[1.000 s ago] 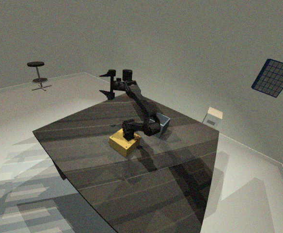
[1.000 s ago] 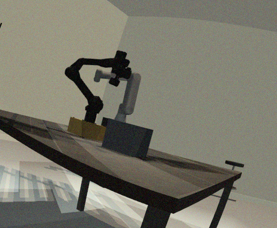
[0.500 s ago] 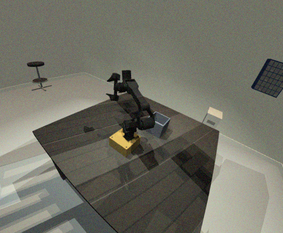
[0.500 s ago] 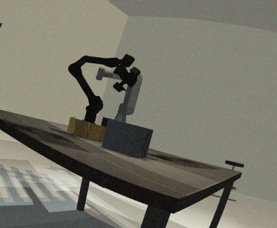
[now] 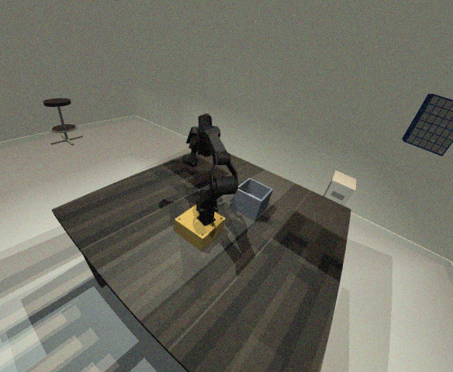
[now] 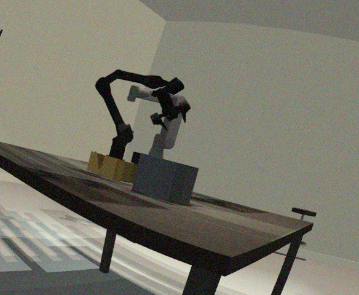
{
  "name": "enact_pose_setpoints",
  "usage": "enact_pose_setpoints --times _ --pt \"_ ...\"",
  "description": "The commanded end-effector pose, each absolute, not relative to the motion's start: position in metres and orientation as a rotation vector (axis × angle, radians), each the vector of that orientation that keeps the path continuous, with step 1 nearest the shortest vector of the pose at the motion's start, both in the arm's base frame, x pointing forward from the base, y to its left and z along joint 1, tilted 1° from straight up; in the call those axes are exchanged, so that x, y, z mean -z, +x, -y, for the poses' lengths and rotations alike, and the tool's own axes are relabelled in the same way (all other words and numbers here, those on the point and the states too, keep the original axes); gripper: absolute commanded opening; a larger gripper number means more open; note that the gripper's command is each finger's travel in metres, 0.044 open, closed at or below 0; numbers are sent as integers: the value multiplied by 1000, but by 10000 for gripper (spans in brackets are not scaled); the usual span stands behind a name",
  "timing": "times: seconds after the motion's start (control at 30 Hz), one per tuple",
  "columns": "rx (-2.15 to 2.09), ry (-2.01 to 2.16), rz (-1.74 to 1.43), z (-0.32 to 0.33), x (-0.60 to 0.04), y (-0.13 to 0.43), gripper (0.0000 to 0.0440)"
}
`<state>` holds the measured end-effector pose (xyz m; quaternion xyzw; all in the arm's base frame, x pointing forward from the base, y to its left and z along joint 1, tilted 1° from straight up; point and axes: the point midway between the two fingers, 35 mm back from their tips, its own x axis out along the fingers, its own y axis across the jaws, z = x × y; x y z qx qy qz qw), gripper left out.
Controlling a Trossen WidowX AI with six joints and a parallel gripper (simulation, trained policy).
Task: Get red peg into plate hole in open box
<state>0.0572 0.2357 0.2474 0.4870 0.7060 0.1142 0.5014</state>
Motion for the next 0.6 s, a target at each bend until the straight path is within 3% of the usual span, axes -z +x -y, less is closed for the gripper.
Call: enact_pose_setpoints --times 0.0,0.57 --pt "-111 1184 -1682 -231 -230 72 440" --pt "518 1143 -1549 -188 -164 114 440"
